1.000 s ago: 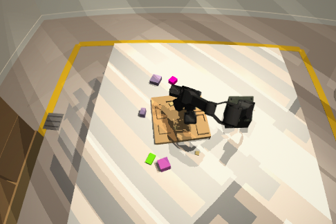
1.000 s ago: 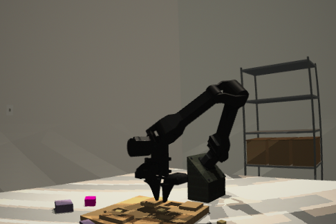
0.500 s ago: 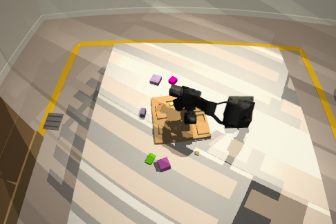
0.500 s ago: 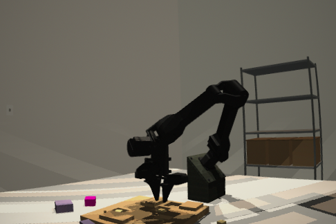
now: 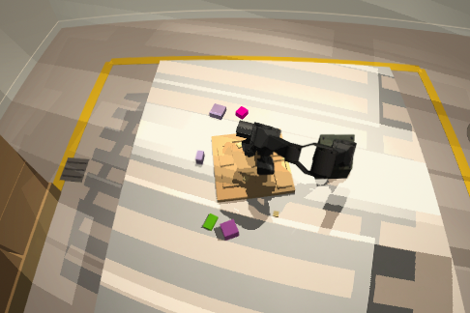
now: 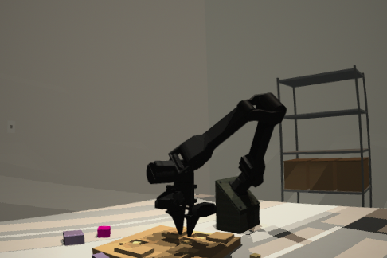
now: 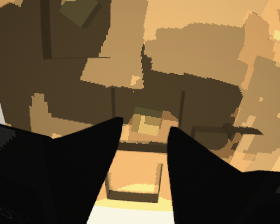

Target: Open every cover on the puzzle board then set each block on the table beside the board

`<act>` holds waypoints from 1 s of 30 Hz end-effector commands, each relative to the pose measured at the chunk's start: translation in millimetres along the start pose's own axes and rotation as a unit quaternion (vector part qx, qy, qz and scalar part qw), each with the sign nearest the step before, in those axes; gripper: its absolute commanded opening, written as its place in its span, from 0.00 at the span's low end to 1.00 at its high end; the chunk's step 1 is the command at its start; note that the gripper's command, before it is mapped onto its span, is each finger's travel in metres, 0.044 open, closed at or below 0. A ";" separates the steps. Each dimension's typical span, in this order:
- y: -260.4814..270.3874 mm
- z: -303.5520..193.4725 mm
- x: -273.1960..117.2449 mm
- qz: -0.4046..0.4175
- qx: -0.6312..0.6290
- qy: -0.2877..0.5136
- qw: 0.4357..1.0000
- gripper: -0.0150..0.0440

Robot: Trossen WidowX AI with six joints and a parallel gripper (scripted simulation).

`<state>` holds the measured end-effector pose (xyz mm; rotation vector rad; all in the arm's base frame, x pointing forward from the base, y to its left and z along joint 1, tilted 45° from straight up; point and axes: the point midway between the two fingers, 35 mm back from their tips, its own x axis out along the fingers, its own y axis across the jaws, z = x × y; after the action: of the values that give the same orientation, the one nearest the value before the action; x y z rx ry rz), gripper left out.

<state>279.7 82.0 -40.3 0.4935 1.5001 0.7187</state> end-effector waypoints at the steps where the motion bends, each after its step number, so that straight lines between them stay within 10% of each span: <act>1: -0.7 -3.1 5.9 0.003 0.006 0.004 1.000 0.50; 30: -0.3 -4.3 24.8 0.003 0.006 0.004 1.000 0.50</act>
<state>276.7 96.3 -54.7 0.4956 1.5009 0.7198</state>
